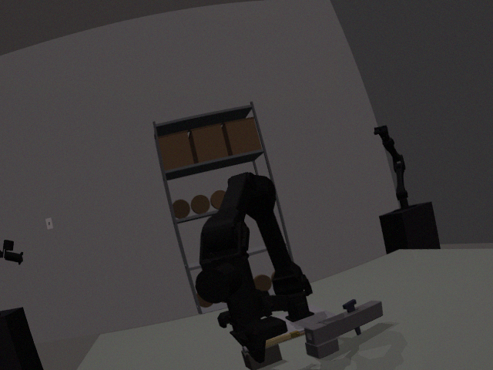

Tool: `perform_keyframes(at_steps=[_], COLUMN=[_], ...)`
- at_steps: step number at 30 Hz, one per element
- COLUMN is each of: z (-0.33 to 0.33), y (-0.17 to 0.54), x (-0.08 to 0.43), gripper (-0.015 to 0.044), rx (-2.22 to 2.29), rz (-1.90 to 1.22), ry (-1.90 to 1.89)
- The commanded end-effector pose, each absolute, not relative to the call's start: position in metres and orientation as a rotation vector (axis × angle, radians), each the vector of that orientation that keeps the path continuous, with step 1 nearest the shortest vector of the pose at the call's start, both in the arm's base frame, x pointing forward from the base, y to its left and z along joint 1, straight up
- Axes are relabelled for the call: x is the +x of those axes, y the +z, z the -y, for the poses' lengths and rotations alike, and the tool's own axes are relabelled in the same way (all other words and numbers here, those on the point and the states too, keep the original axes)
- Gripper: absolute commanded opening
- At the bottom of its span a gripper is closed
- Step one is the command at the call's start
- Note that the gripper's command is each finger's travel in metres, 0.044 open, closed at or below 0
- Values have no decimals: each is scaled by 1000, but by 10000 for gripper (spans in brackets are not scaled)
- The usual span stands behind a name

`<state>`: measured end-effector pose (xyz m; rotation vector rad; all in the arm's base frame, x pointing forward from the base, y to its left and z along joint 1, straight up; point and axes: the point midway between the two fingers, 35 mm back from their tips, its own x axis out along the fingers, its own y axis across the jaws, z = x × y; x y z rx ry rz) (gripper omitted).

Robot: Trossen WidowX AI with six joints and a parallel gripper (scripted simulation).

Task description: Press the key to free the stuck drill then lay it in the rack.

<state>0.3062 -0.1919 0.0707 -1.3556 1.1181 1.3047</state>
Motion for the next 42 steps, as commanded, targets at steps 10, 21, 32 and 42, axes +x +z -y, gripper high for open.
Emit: perform_keyframes(at_steps=[10, 21, 32, 42], z=[192, 192, 192, 192], y=[76, 79, 82, 84], x=[306, 306, 306, 306], gripper=[0, 0, 0, 0], rx=[-1357, -1357, -1357, -1357], rz=[-1123, -1123, -1123, -1123], ry=[1297, 1297, 1297, 1297])
